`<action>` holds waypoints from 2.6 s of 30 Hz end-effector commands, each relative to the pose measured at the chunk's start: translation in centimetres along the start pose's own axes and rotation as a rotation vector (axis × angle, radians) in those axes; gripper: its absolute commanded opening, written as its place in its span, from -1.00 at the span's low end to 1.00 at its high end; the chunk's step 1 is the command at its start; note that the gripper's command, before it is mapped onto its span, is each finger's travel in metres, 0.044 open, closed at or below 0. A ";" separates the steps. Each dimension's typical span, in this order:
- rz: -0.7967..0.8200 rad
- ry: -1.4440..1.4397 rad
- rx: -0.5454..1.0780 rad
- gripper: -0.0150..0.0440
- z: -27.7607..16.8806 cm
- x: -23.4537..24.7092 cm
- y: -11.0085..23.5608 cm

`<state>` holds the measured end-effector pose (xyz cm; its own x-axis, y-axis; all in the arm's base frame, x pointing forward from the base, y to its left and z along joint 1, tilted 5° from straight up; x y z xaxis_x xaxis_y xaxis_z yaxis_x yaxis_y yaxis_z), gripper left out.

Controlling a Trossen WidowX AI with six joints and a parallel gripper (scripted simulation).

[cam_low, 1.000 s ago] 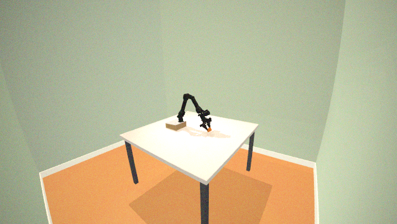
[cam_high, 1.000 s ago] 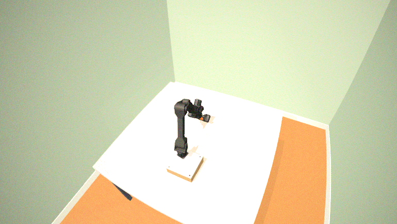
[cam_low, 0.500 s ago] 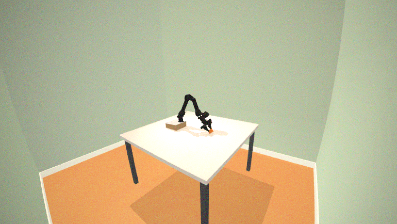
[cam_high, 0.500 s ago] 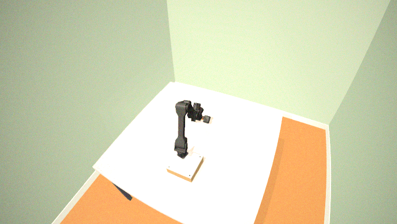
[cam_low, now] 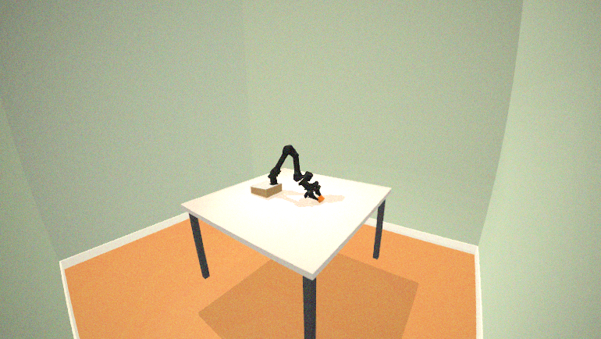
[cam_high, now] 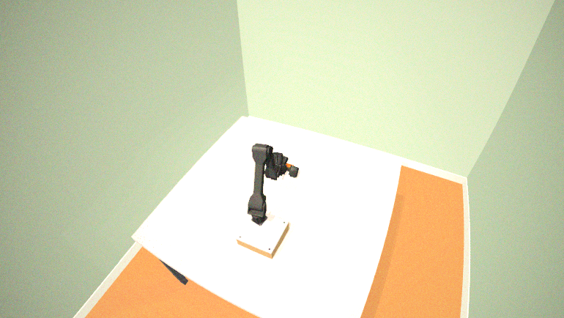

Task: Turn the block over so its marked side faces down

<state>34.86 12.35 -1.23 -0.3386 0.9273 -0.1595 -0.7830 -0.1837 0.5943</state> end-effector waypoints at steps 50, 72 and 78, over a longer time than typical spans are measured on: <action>-0.059 -0.001 -0.210 1.00 -2.8 0.4 1.6; -0.059 -0.001 -0.210 1.00 -2.8 0.4 1.6; -0.059 -0.001 -0.210 1.00 -2.8 0.4 1.6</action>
<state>32.00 11.52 -2.61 -0.2915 0.9389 -0.1832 -0.8912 -0.1970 0.4086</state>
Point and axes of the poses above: the point midway between the two fingers, 35 mm back from their tips, its own y axis back along the fingers, its own x axis across the jaws, z = x × y, the point moved 7 cm from there along y, back along the fingers, and after that the axes turned 14 degrees about y, right-handed, at the moved point
